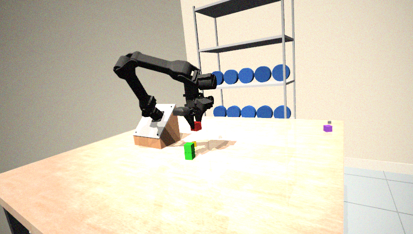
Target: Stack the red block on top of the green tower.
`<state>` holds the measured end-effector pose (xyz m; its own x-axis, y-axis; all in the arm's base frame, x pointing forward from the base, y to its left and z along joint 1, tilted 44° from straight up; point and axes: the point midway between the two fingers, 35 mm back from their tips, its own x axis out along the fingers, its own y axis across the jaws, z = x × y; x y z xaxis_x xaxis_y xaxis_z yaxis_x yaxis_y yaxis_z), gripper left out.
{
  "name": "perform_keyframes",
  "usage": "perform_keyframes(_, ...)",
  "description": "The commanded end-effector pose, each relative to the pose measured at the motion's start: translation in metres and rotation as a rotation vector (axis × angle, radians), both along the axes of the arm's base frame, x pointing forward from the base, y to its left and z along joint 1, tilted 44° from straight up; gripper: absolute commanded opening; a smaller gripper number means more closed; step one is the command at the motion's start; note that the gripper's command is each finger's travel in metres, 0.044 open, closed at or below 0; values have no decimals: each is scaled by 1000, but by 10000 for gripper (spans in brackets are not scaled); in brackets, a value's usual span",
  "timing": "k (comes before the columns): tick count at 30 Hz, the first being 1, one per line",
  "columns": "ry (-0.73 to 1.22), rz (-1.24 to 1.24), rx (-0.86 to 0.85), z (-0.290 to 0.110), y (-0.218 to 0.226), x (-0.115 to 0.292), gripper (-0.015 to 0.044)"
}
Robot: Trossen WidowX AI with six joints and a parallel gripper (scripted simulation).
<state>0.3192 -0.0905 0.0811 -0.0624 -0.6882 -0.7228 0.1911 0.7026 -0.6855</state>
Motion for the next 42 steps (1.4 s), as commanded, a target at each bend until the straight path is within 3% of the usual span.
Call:
perform_keyframes(1, 5, 2, -7, 10, -11, -14, 0)
perform_keyframes(8, 6, 1, -11, 19, -21, -26, 0)
perform_keyframes(24, 6, 1, -13, -16, -56, -29, 0)
perform_keyframes(42, 6, 1, -13, -17, -57, -29, 0)
